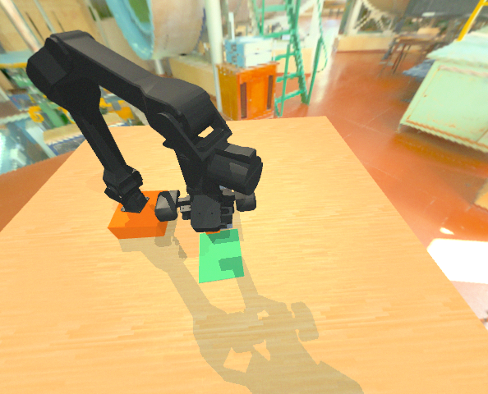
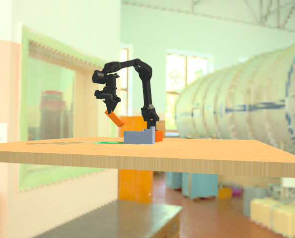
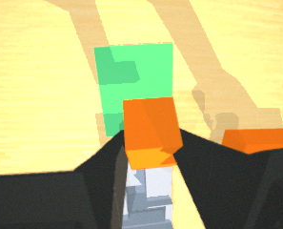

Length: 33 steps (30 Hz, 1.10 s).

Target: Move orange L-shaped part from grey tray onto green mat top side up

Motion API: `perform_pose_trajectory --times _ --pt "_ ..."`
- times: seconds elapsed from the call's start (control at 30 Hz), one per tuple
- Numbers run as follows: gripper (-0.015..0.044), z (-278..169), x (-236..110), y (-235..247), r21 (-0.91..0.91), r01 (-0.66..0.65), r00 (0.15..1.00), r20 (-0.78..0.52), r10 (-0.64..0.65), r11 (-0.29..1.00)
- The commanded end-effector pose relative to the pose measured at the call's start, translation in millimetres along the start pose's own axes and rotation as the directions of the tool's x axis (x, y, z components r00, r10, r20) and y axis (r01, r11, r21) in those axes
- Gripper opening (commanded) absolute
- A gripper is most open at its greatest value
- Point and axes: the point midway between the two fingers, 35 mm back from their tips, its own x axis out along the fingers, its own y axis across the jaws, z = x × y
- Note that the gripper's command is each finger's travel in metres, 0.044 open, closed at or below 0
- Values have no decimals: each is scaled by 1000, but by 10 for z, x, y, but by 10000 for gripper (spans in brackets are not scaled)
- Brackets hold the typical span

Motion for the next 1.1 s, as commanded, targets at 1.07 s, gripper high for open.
perform_pose_trajectory --times 1.07 --pt "0 147 429 -12 -3 0 1000 -4 0 1000"
